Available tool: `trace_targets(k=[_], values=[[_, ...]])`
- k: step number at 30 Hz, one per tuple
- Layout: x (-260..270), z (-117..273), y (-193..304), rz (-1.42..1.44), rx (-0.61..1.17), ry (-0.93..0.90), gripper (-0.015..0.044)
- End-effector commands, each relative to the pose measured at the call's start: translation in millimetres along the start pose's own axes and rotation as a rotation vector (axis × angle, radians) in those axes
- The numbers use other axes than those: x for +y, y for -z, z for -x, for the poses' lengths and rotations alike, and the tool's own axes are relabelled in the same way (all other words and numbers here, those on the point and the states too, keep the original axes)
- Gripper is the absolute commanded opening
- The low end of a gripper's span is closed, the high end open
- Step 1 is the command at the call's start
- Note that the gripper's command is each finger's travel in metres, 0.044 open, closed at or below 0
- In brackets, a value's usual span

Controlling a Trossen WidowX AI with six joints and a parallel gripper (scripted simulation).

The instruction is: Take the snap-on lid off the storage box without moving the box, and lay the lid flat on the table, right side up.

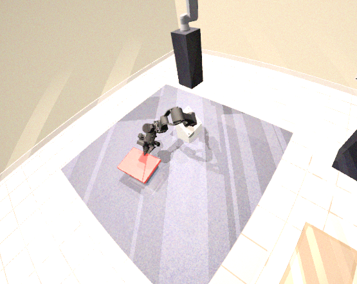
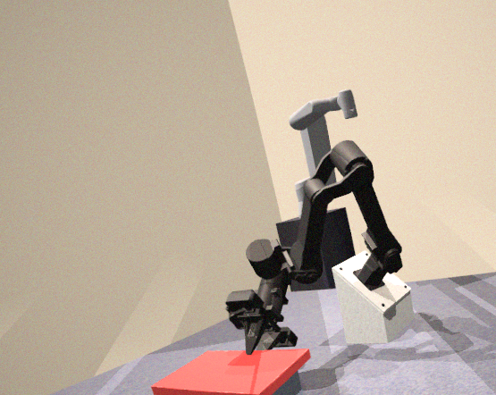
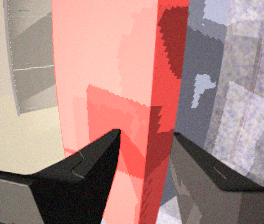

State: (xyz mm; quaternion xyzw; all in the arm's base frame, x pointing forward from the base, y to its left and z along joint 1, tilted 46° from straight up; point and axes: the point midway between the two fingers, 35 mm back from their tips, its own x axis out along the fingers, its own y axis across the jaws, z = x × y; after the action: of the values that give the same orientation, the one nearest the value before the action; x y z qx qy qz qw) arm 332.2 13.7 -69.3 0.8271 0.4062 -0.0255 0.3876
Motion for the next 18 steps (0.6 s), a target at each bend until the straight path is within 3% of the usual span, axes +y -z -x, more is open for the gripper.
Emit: trace_targets(k=[1, 18], values=[[2.0, 2.1, -0.2, 0.005, 0.001, -0.005, 0.0000], [4.3, 4.7, -0.4, 0.005, 0.001, -0.004, 0.0000]])
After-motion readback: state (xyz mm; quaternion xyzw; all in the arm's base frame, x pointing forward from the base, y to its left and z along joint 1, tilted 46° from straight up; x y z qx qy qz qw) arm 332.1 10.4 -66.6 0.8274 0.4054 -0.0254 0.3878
